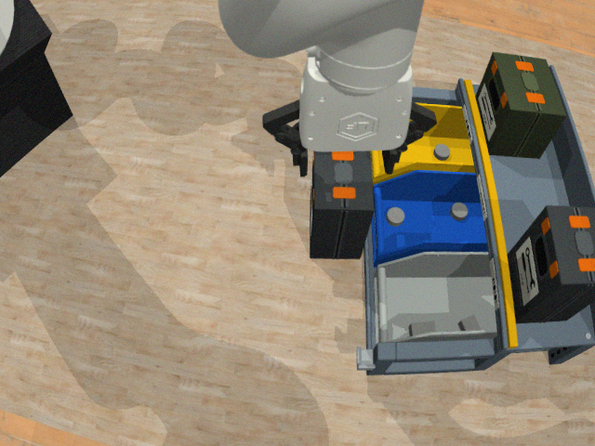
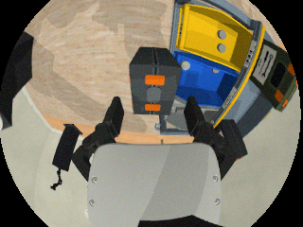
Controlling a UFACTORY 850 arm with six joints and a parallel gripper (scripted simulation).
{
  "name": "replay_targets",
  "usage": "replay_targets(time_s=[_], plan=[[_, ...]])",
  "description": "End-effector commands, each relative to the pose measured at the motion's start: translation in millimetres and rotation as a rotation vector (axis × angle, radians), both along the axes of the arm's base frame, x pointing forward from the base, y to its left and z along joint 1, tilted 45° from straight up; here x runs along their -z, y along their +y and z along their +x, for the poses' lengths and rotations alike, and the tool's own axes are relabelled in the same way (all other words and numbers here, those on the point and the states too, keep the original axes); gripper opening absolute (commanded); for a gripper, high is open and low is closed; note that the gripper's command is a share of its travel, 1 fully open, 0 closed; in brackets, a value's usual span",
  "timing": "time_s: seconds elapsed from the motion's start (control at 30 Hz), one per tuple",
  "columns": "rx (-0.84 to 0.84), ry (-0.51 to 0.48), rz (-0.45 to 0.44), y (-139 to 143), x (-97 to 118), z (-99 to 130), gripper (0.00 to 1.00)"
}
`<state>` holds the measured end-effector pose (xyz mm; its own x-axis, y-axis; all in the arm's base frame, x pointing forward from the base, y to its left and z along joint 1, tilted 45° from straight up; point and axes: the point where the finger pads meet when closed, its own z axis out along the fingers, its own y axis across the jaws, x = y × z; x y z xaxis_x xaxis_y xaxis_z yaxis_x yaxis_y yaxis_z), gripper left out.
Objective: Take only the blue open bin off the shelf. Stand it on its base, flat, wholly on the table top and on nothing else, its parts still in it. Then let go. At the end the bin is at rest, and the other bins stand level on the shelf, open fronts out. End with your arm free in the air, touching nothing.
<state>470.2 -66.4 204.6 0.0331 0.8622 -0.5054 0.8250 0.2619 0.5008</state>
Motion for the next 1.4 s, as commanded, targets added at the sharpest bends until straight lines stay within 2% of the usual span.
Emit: replay_targets(time_s=[0.0, 0.93, 1.1, 1.37], plan=[[-0.131, 0.086, -0.107, 0.5, -1.2, -1.0, 1.0], [-0.16, 0.103, -0.129, 0.4, -1.0, -0.8, 1.0], [0.023, -0.01, 0.017, 0.3, -0.7, -0.4, 1.0], [0.023, -0.01, 0.017, 0.3, -0.7, -0.4, 1.0]])
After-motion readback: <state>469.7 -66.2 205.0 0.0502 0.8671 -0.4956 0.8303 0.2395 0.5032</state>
